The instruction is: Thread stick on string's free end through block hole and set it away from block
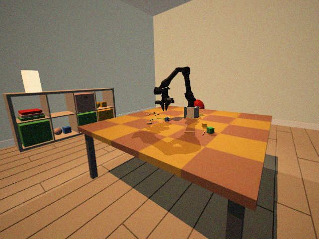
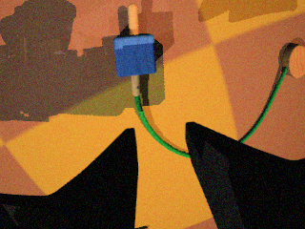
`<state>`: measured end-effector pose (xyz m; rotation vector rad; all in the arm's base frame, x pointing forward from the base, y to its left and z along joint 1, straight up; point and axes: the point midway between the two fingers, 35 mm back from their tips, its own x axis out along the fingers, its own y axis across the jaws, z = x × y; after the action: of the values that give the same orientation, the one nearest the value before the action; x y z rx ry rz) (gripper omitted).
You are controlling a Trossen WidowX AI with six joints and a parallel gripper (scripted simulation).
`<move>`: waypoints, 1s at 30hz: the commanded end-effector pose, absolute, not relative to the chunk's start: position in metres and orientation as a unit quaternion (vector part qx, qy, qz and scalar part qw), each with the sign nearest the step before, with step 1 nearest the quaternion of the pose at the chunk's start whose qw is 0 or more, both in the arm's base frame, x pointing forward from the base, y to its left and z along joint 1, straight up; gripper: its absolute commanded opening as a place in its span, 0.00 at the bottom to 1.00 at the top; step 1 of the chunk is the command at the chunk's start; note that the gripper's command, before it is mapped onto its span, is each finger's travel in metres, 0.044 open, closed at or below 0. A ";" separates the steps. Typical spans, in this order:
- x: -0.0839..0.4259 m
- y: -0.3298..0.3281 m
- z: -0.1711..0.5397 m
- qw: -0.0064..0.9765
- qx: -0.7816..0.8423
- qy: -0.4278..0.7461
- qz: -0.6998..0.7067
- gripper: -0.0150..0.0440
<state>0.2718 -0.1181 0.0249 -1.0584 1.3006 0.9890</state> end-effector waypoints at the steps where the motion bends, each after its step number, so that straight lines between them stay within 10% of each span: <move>1: 0.266 -0.116 0.029 0.559 -0.443 0.556 0.427 0.46; 30: 0.279 -0.079 0.027 0.663 0.268 0.645 -0.269 0.46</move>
<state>0.2775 -0.0946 0.0276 0.0206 1.5411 -0.0469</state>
